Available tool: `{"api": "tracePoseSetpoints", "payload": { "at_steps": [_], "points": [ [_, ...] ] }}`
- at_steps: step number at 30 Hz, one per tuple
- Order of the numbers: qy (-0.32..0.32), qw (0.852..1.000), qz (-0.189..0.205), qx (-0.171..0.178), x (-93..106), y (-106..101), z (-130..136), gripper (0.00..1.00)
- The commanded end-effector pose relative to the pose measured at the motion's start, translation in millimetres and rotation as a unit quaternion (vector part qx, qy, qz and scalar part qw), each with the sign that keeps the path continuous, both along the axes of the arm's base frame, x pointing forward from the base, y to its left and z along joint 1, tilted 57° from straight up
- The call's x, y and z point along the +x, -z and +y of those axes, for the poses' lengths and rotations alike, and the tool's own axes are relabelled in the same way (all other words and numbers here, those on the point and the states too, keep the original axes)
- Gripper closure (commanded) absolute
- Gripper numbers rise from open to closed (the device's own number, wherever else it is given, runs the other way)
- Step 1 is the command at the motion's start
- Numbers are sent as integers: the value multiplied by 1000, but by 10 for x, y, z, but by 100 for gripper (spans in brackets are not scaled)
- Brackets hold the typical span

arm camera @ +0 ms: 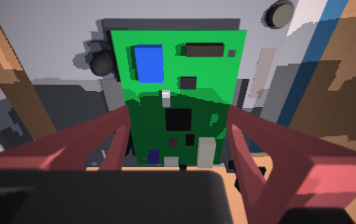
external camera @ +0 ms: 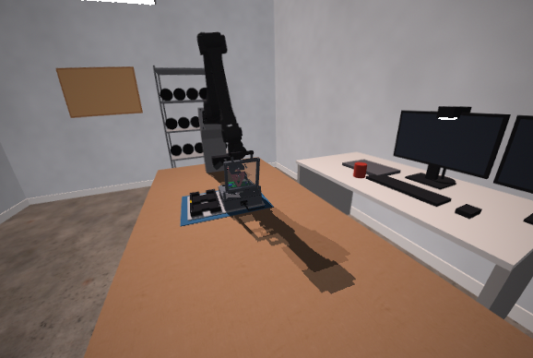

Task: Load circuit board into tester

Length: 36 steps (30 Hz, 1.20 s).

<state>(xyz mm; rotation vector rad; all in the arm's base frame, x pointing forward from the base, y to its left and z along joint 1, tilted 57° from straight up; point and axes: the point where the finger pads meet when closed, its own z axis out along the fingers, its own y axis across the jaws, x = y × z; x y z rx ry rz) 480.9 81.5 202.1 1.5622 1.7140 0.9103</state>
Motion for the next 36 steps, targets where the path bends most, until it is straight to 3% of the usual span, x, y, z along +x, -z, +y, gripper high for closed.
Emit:
{"api": "tracePoseSetpoints", "payload": {
  "at_steps": [1,36],
  "points": [
    [4,1000,-23,-3,6,-194,-66,28],
    [-1,1000,-20,-3,3,-250,-3,28]
  ]
}}
